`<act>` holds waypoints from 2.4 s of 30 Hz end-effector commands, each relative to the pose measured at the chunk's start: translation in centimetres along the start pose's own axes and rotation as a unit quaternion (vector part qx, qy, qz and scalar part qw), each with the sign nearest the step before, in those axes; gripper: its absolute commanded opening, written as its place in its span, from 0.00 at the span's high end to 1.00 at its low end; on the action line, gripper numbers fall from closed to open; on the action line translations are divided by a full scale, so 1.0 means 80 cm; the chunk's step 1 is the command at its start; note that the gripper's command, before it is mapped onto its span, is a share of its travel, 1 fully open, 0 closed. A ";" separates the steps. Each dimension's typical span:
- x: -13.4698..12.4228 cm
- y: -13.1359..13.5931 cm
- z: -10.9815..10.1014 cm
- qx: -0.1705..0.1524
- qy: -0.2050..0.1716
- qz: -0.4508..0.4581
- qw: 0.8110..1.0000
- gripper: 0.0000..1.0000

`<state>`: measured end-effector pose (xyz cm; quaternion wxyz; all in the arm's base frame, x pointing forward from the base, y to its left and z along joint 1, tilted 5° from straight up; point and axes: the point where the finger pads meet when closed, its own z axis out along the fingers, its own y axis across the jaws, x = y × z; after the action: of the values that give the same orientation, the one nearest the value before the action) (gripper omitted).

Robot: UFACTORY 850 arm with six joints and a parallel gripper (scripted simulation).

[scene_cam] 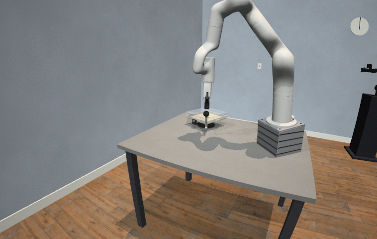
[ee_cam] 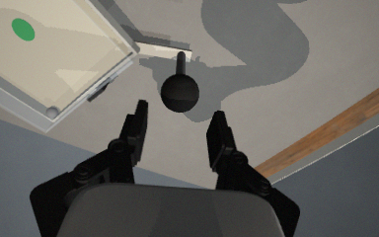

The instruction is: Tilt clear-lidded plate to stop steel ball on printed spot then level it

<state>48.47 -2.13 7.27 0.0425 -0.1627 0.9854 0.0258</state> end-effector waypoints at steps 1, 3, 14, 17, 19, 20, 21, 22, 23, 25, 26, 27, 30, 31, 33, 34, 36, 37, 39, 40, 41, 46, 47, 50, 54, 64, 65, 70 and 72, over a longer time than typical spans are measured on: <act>-0.001 0.000 0.000 0.000 -0.001 0.000 1.000 0.39; -0.001 0.000 0.000 0.000 -0.001 0.000 1.000 0.39; -0.001 0.000 0.005 0.001 0.001 0.000 1.000 0.39; -0.002 0.000 0.007 0.001 0.001 0.000 1.000 0.39; -0.002 0.000 0.009 0.001 0.001 0.000 1.000 0.39; -0.002 0.000 0.010 0.001 0.001 0.000 1.000 0.39; -0.002 0.000 0.010 0.001 0.001 0.000 1.000 0.39; -0.002 0.000 0.011 0.001 0.001 0.000 1.000 0.39; -0.002 0.000 0.012 0.001 0.001 0.000 1.000 0.39; -0.002 0.000 0.014 0.001 0.001 0.000 1.000 0.39; -0.002 0.000 0.015 0.001 0.001 0.000 1.000 0.39; -0.003 0.000 0.016 0.001 0.001 0.000 1.000 0.39; -0.003 -0.001 0.017 0.001 0.001 0.000 1.000 0.39; -0.003 -0.001 0.018 0.001 0.001 0.000 1.000 0.39; -0.003 -0.001 0.020 0.001 0.001 0.000 1.000 0.39; -0.003 -0.001 0.021 0.001 0.001 0.000 1.000 0.39; -0.003 -0.001 0.022 0.001 0.001 0.000 1.000 0.39; -0.003 -0.001 0.023 0.001 0.001 0.000 1.000 0.39; -0.003 -0.001 0.025 0.001 0.001 0.000 1.000 0.39; -0.003 -0.001 0.025 0.001 0.001 0.000 1.000 0.39; -0.003 -0.001 0.026 0.001 0.001 0.000 1.000 0.39; -0.004 -0.001 0.027 0.001 0.001 0.000 1.000 0.39; -0.004 -0.001 0.028 0.001 0.001 0.000 1.000 0.39; -0.004 -0.001 0.029 0.001 0.001 0.000 1.000 0.39; -0.004 -0.001 0.030 0.001 0.001 0.000 1.000 0.39; -0.004 -0.001 0.030 0.001 0.001 0.000 1.000 0.39; -0.004 -0.001 0.030 0.001 0.001 0.000 1.000 0.39; -0.004 -0.001 0.030 0.001 0.001 0.000 1.000 0.39; -0.004 -0.001 0.030 0.001 0.001 0.000 1.000 0.39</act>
<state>48.88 -1.91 4.85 0.0405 -0.1623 0.9856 0.0246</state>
